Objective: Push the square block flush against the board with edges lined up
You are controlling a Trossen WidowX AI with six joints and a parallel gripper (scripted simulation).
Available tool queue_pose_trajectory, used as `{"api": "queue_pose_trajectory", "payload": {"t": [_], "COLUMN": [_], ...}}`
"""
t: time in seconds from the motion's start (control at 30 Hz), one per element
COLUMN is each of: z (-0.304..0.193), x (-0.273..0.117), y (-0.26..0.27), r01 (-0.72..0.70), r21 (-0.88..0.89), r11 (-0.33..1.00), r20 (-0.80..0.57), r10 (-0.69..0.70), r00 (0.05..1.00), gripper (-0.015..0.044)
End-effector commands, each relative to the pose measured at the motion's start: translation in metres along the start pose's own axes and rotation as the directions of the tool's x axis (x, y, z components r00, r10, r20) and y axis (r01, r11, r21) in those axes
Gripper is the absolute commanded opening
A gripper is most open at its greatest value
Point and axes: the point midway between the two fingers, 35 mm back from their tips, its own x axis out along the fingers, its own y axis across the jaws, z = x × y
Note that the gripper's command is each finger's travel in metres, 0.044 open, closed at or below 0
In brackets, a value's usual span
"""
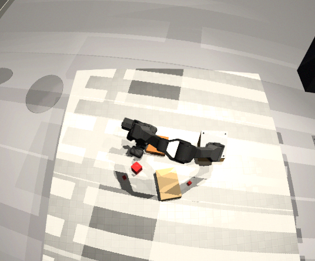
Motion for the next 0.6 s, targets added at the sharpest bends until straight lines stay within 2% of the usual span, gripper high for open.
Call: {"api": "queue_pose_trajectory", "payload": {"t": [0.0,0.57], "z": [-0.0077,-0.0076], "x": [0.0039,0.0039], "y": [-0.0026,-0.0035], "r01": [0.000,0.001], "r21": [0.008,0.008], "r11": [1.000,1.000], "r20": [-0.016,-0.016], "r10": [0.000,0.000], "r00": [1.000,1.000], "gripper": [0.0000,0.0000]}}
